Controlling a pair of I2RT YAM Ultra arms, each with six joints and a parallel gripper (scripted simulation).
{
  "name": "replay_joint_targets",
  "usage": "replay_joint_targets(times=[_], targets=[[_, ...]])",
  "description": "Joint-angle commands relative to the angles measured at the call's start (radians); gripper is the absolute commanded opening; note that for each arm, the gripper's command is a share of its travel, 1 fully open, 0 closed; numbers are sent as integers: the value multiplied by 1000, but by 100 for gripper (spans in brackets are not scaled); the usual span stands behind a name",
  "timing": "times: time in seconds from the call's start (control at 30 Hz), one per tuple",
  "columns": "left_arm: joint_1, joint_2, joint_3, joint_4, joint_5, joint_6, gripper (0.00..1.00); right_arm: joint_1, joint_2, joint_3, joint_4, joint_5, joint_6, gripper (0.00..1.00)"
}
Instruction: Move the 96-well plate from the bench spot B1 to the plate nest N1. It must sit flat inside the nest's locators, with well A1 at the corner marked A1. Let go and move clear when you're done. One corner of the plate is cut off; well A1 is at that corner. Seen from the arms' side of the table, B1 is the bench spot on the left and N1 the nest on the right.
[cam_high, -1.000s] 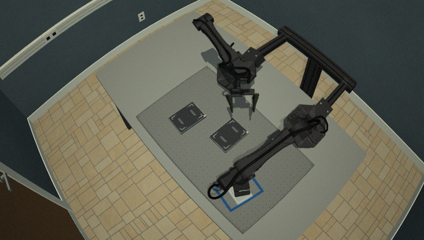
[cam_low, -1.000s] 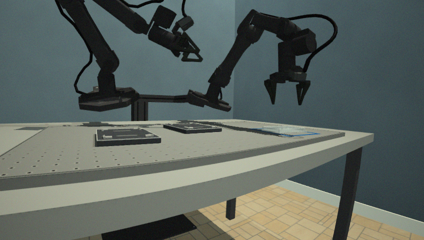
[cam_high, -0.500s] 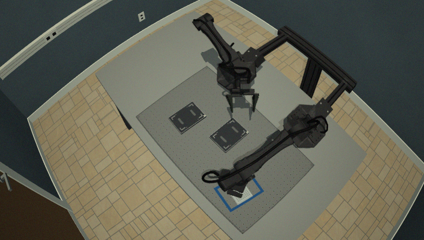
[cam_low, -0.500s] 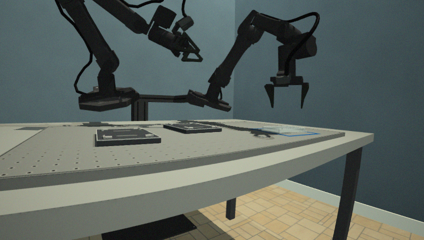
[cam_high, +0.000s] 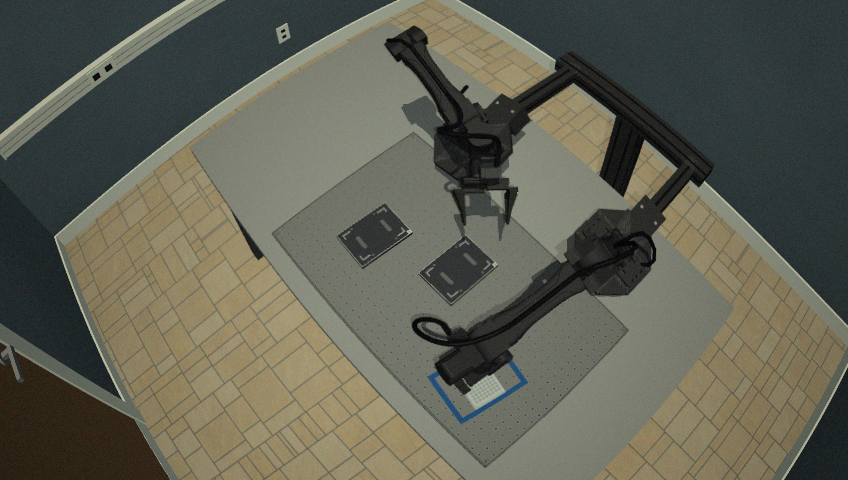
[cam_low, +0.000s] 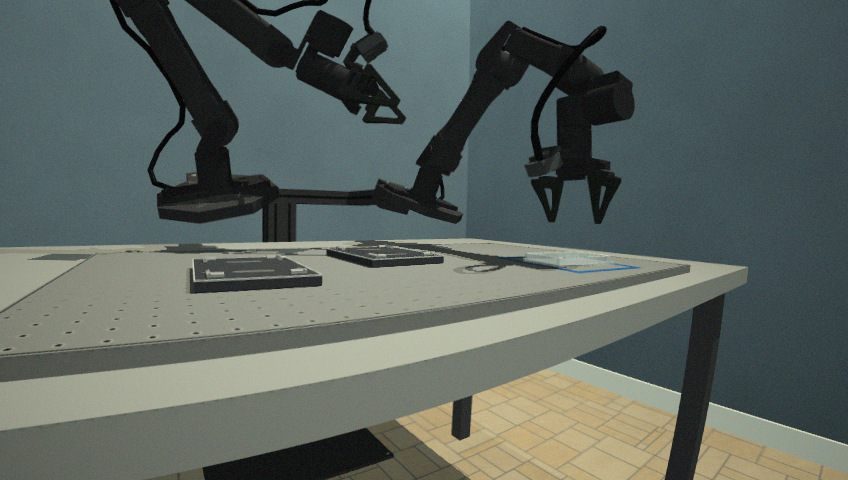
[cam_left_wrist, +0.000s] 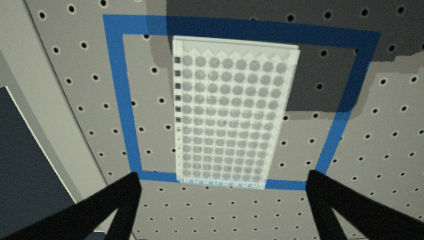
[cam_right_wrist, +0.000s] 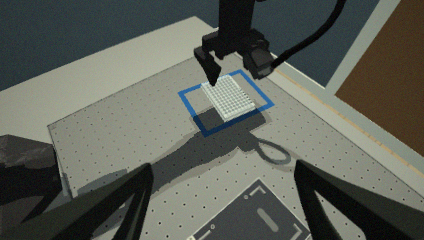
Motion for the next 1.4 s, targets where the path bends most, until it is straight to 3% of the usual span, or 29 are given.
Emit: replay_joint_targets(times=[0.0, 1.37], targets=[[3, 12, -21, 21, 18, 110, 100, 9, -18, 5, 23, 1, -6, 100], [24, 68, -102, 162, 25, 132, 100, 9, -18, 5, 23, 1, -6, 100]])
